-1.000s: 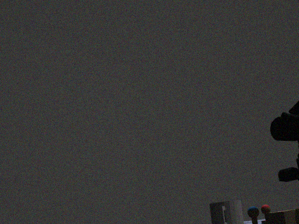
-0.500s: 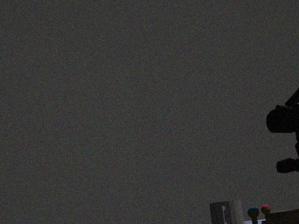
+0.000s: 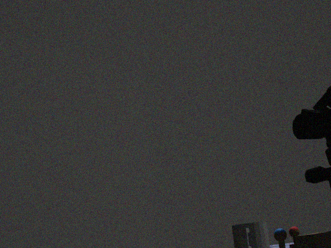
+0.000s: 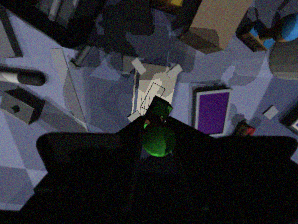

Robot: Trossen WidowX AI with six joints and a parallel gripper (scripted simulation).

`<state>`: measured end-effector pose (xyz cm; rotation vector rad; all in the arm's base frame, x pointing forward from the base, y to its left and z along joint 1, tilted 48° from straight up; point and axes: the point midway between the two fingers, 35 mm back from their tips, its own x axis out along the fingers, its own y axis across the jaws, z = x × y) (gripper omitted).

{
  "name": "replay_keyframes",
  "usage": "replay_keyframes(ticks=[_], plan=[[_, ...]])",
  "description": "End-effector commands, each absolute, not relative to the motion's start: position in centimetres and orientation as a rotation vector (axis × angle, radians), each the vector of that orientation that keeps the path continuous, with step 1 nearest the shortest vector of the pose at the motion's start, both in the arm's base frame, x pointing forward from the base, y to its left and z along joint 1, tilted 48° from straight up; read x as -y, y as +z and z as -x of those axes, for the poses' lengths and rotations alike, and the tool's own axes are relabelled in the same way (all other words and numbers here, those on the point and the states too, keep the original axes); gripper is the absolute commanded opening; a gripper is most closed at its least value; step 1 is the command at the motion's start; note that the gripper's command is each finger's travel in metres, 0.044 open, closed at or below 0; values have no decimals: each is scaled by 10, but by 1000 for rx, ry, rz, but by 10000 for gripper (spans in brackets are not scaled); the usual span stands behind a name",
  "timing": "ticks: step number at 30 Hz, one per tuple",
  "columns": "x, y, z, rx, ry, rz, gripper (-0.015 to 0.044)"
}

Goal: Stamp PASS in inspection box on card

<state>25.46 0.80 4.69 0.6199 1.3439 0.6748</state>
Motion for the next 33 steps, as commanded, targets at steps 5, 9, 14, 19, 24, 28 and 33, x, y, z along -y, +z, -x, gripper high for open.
replay_keyframes(ticks=[5,9,14,19,24,28,33], plan=[[-25,69,-250,-1341,671,-605,0],[-37,82,-245,-1341,671,-604,0],[-52,97,-237,-1340,673,-604,0],[-66,111,-227,-1339,678,-606,0],[-73,117,-222,-1338,681,-608,0],[-74,115,-222,-1338,681,-607,0],[-80,109,-224,-1339,679,-605,0]])
